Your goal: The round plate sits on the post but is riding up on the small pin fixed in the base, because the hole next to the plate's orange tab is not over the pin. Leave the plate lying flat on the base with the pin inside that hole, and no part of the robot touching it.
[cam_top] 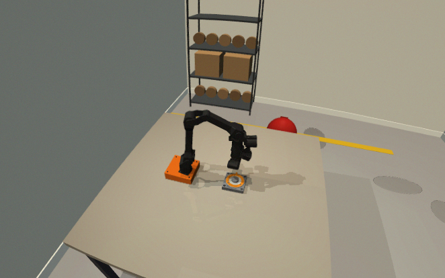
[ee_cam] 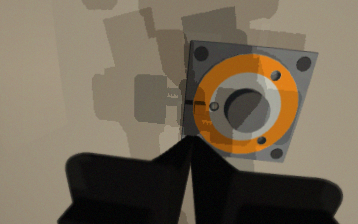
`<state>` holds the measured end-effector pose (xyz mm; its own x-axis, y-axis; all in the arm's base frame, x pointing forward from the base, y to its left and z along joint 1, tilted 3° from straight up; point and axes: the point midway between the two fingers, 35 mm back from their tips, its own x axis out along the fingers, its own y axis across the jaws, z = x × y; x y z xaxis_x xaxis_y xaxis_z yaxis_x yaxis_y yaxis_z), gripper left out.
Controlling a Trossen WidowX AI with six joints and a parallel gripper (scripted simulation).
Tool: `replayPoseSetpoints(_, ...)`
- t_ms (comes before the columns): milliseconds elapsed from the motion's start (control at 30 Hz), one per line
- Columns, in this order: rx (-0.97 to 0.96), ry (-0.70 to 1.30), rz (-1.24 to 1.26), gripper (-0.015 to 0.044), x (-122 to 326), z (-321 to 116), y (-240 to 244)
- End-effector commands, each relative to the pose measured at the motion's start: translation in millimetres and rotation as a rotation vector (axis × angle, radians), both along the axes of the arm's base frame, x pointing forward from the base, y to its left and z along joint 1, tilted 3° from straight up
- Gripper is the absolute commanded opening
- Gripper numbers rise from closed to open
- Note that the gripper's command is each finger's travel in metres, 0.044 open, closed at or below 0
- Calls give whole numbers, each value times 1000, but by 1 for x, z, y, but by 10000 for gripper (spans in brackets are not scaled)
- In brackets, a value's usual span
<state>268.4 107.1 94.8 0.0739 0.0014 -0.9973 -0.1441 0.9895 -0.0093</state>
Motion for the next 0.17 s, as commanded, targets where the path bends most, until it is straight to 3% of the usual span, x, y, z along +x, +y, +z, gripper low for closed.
replayPoseSetpoints(0,0,1,0,0,0,-1,0)
replayPoseSetpoints(133,0,1,0,0,0,-1,0)
